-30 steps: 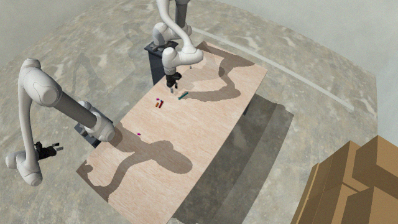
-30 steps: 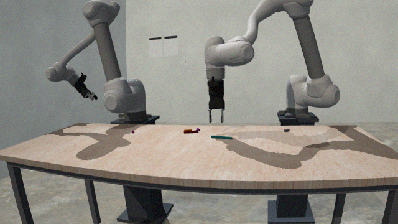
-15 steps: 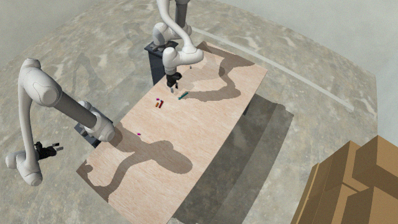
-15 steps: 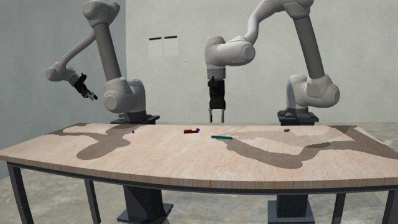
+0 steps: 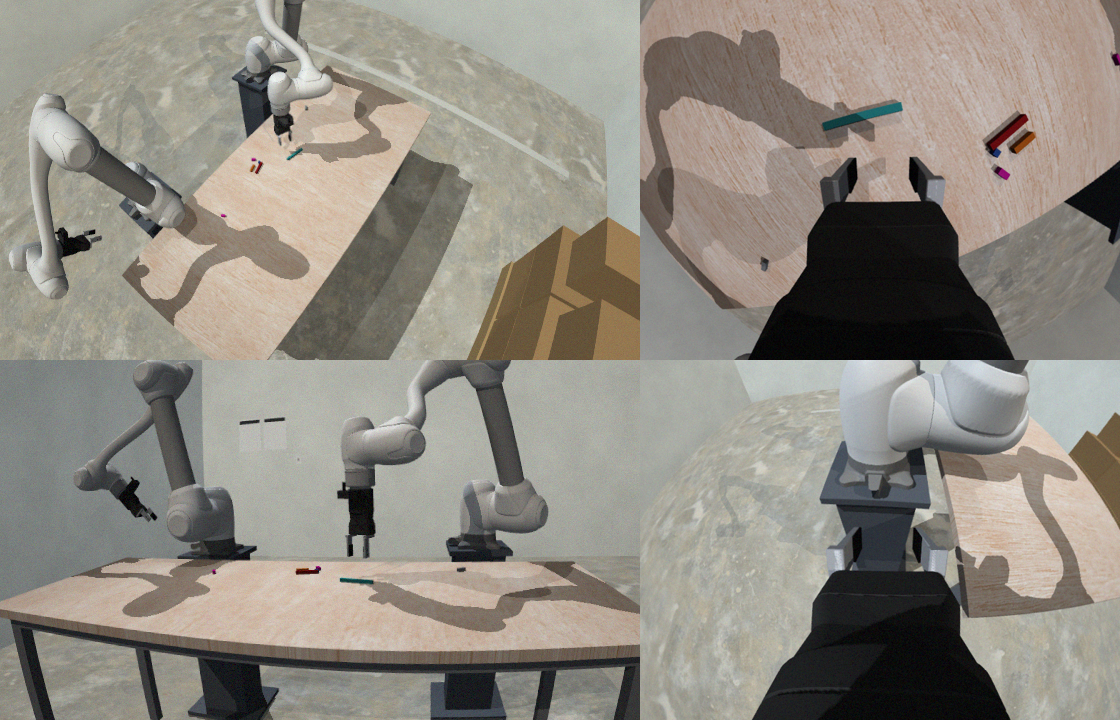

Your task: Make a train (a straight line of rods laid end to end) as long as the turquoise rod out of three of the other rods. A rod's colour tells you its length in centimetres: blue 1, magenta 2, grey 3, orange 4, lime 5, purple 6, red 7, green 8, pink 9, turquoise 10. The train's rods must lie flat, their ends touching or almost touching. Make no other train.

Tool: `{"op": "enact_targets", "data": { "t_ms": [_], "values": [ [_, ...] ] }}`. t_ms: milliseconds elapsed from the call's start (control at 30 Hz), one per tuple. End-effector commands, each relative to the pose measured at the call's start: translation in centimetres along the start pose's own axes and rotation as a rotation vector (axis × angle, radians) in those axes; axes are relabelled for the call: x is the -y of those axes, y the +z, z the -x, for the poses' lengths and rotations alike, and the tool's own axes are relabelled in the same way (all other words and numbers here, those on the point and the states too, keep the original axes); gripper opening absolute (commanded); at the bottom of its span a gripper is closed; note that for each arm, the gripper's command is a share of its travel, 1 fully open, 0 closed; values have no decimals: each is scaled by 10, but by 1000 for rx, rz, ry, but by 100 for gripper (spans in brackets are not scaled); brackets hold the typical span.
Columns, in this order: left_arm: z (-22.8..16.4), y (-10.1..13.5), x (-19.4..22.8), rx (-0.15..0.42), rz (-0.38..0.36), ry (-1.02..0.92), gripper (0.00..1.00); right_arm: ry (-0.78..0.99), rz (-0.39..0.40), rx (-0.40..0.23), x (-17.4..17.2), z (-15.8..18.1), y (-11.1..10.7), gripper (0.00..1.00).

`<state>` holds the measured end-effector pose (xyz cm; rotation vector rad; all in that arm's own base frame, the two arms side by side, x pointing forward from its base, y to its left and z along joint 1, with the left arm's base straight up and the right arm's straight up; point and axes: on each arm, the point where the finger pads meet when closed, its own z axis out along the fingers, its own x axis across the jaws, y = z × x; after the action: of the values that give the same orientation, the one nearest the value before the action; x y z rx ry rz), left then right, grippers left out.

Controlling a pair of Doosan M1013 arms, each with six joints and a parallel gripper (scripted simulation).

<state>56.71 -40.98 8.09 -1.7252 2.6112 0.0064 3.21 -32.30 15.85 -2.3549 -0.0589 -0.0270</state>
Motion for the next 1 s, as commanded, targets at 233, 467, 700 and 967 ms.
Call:
{"op": "enact_targets", "data": {
  "t_ms": [233, 467, 700, 967],
  "values": [
    [26, -1, -11, -12, -1, 402, 100, 0, 1, 0, 0, 0, 0, 100],
    [44, -1, -23, -12, -2, 678, 100, 0, 1, 0, 0, 0, 0, 100],
    [63, -1, -36, -12, -4, 948, 100, 0, 1, 0, 0, 0, 0, 100],
    [83, -1, -53, -12, -6, 1230, 100, 0, 1, 0, 0, 0, 0, 100]
  ]
}}
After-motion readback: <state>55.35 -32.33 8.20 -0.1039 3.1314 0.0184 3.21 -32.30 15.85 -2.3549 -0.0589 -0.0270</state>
